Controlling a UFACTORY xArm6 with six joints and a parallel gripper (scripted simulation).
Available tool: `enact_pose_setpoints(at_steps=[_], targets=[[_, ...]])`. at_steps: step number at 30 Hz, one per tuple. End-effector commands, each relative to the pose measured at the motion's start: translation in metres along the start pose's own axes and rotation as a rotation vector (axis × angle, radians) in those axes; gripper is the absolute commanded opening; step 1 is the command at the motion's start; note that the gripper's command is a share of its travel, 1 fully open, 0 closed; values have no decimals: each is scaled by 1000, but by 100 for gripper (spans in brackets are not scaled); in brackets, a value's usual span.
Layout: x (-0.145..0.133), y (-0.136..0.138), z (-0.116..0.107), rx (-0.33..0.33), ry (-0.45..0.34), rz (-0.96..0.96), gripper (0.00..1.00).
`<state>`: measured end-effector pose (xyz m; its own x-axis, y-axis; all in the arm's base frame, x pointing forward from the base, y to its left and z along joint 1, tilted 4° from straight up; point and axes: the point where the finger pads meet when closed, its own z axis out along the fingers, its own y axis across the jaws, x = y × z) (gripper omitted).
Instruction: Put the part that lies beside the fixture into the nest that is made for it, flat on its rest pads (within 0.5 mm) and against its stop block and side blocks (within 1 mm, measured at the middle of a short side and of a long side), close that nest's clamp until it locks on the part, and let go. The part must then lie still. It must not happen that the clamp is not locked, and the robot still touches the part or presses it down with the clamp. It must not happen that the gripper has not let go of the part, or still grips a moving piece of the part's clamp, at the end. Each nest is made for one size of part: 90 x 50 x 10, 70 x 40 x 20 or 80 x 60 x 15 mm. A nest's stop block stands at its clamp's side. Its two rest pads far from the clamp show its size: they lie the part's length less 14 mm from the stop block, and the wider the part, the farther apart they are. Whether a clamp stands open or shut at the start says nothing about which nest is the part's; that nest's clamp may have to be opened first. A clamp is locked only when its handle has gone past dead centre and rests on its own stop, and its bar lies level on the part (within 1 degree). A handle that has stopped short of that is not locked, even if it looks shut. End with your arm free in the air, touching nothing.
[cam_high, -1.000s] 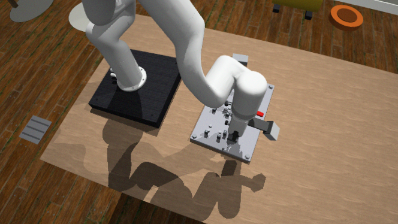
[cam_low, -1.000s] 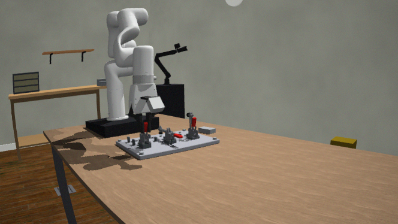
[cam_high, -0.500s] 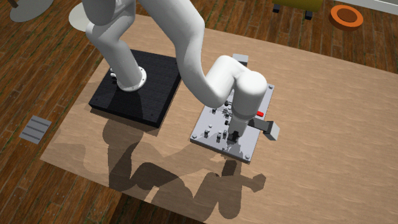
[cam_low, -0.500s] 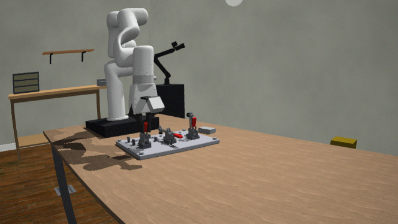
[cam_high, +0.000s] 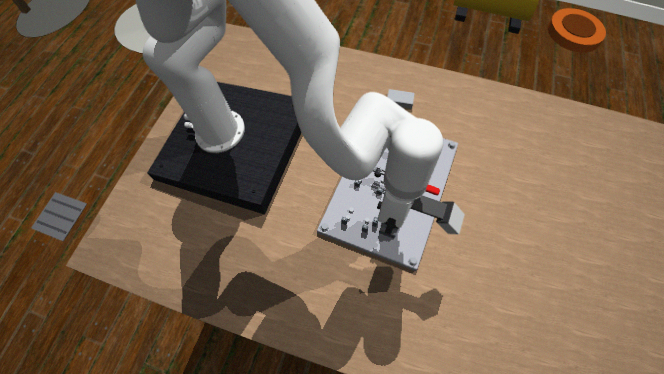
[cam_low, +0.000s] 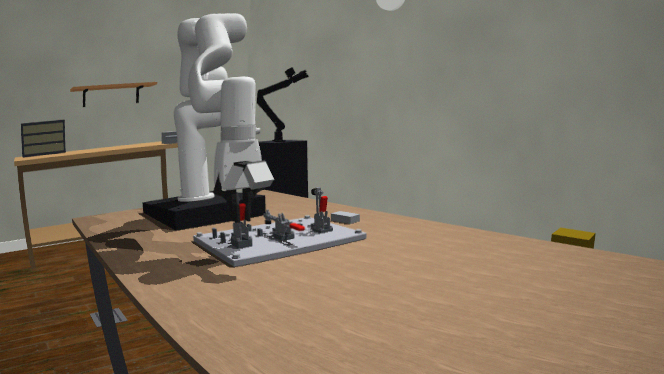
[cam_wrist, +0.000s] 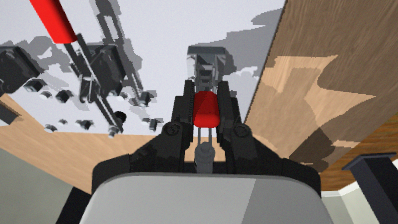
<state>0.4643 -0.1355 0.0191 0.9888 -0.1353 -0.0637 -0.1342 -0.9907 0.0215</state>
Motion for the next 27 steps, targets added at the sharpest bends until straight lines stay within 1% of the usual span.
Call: enact_pose_setpoints(at_steps=[1,21,22,27], targets=[[1,0,-2,-1,4,0,0],[0,0,-2,-1,4,0,0],[0,0,-2,-1,4,0,47],[0,0,-2,-1,4,0,47]])
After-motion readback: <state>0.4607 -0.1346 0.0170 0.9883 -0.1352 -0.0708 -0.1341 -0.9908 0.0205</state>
